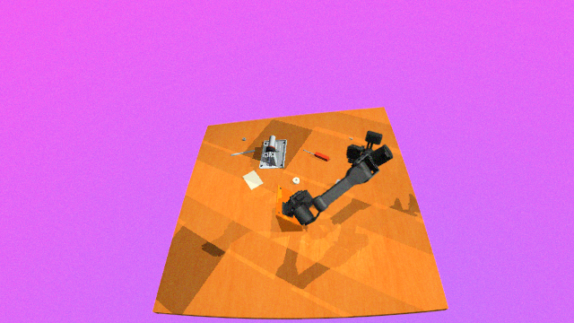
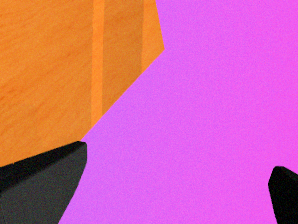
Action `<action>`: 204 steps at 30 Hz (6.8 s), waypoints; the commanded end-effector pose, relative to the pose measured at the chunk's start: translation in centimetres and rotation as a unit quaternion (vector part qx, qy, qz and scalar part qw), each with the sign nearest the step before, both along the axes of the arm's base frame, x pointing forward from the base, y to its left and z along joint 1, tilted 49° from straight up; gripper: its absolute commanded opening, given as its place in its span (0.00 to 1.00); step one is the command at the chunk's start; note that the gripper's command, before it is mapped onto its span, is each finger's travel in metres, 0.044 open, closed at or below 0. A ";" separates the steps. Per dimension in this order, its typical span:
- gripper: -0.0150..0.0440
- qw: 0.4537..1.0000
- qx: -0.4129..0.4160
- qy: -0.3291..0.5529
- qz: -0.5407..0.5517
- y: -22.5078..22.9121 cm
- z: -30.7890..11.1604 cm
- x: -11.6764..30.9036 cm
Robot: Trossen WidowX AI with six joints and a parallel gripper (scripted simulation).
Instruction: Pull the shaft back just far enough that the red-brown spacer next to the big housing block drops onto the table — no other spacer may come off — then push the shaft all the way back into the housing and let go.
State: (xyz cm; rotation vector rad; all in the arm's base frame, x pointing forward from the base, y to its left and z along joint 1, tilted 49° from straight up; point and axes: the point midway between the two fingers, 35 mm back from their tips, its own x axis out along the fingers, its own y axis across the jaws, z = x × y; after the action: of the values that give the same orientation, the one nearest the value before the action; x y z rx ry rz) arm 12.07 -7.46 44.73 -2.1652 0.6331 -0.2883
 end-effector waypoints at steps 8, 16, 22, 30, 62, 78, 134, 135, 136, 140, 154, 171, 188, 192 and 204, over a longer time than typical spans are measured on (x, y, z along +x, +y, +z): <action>1.00 0.984 0.177 -0.026 -0.001 -4.8 -3.6 9.2; 1.00 0.939 0.341 -0.028 -0.032 -4.9 -12.3 21.0; 1.00 0.901 0.428 -0.029 -0.073 -1.4 -21.0 27.4; 1.00 0.848 0.507 -0.056 -0.146 5.0 -33.9 30.4; 1.00 0.777 0.563 -0.201 -0.195 14.0 -54.8 20.1; 1.00 0.777 0.563 -0.201 -0.195 14.0 -54.8 20.1; 1.00 0.692 0.442 -0.148 -0.550 14.8 -53.1 25.4; 1.00 0.692 0.442 -0.148 -0.550 14.8 -53.1 25.4; 1.00 0.692 0.442 -0.148 -0.550 14.8 -53.1 25.4; 1.00 0.692 0.442 -0.148 -0.550 14.8 -53.1 25.4; 1.00 0.692 0.442 -0.148 -0.550 13.7 -54.2 25.4; 1.00 0.693 0.442 -0.149 -0.550 11.7 -55.9 25.3; 1.00 0.693 0.442 -0.149 -0.550 11.7 -55.9 25.2; 1.00 0.693 0.442 -0.149 -0.550 11.7 -55.9 25.2; 1.00 0.693 0.442 -0.149 -0.550 11.7 -55.9 25.2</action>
State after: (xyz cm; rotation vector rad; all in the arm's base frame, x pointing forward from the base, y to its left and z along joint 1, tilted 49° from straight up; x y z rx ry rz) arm 37.27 4.22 -11.19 -0.5798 1.4554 -0.7464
